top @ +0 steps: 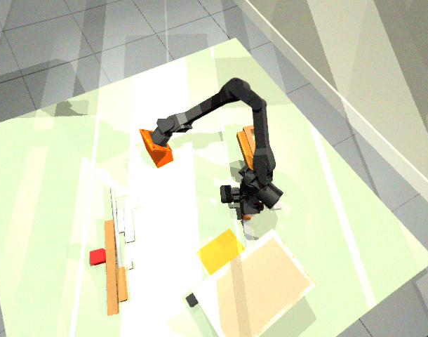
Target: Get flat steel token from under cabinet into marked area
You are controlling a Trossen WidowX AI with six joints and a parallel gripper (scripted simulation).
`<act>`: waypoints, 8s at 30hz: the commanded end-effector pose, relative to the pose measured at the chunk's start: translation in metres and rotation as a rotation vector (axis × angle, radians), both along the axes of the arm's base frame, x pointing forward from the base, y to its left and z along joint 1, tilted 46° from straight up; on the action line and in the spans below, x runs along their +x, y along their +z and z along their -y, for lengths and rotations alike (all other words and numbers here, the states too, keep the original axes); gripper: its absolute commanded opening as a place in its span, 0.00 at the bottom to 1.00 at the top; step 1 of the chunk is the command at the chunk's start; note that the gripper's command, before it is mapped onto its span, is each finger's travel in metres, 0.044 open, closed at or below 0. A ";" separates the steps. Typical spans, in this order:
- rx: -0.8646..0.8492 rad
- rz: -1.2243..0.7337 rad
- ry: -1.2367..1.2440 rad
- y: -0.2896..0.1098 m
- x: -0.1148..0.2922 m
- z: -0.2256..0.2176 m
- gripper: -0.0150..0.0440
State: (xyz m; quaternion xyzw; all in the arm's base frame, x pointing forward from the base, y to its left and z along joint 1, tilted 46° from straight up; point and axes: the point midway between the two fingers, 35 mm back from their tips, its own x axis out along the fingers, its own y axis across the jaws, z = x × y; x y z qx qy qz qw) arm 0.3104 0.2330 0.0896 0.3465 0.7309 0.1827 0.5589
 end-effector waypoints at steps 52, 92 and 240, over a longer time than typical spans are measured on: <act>0.000 -0.001 0.001 -0.033 0.022 0.025 0.25; -0.002 -0.002 0.001 -0.061 0.010 0.054 0.25; -0.004 -0.027 -0.017 -0.006 -0.123 0.031 0.25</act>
